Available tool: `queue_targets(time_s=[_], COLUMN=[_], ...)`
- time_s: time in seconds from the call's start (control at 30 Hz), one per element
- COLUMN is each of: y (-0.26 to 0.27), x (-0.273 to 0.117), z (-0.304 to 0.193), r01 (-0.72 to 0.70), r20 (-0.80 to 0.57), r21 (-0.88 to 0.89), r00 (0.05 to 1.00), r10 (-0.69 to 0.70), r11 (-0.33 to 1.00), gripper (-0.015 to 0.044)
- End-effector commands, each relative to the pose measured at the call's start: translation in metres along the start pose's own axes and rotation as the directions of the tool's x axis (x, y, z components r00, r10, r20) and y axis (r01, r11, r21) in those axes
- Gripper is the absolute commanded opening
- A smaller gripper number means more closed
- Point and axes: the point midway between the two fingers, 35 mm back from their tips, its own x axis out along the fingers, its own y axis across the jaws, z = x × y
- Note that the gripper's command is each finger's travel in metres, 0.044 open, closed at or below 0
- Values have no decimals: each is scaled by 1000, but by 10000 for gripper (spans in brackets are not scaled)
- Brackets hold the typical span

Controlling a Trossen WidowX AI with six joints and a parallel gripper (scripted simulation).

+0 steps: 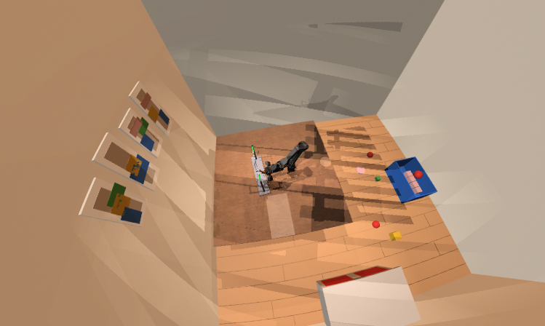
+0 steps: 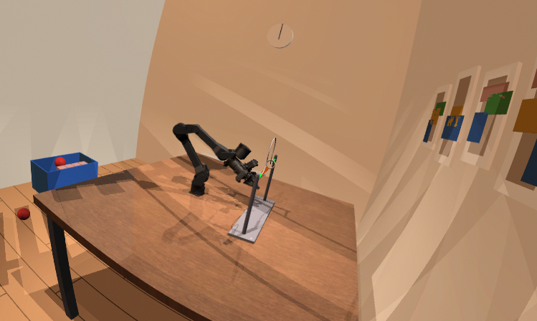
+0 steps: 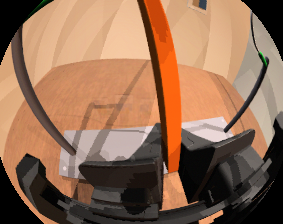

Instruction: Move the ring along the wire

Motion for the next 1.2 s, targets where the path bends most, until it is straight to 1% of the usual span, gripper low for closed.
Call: queue_targets(time_s=[0.0, 0.43, 1.17], y=[10, 36, 62], x=[-1, -6, -12], z=[2, 6, 11], r01=[-23, -78, -93], r20=[-3, -10, -8], r21=[51, 161, 193], r00=[1000, 997, 995], r10=[23, 81, 96], r11=[998, 984, 977], gripper=[-150, -150, -150])
